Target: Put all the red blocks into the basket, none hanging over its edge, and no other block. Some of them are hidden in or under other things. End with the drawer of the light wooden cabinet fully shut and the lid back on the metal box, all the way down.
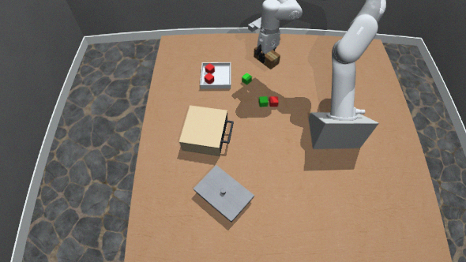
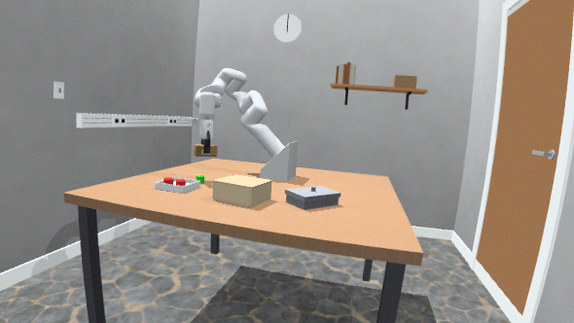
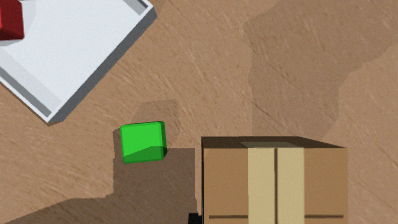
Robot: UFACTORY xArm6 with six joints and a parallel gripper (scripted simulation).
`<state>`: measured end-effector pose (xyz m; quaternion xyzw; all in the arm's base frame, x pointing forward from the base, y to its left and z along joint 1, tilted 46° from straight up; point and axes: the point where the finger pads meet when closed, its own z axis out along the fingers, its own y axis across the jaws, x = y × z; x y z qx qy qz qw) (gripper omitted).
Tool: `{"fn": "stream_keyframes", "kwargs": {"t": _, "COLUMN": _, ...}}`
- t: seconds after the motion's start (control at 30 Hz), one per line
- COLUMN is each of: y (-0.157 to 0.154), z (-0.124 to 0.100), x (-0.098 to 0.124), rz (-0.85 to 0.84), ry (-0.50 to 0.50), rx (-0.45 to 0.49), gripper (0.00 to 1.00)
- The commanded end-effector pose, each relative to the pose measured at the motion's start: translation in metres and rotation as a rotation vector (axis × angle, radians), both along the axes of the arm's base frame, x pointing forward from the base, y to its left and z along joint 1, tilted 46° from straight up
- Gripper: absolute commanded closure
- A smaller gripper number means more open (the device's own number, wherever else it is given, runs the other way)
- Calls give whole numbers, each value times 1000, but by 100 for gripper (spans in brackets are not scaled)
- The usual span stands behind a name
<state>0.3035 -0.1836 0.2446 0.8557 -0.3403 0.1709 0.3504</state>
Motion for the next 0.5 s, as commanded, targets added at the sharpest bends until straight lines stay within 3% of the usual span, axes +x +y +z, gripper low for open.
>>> {"fn": "stream_keyframes", "kwargs": {"t": 0.0, "y": -7, "z": -6, "x": 1, "rz": 1, "ry": -3, "rx": 0, "gripper": 38}}
{"fn": "stream_keyframes", "kwargs": {"t": 0.47, "y": -26, "z": -24, "x": 3, "rz": 1, "ry": -3, "rx": 0, "gripper": 38}}
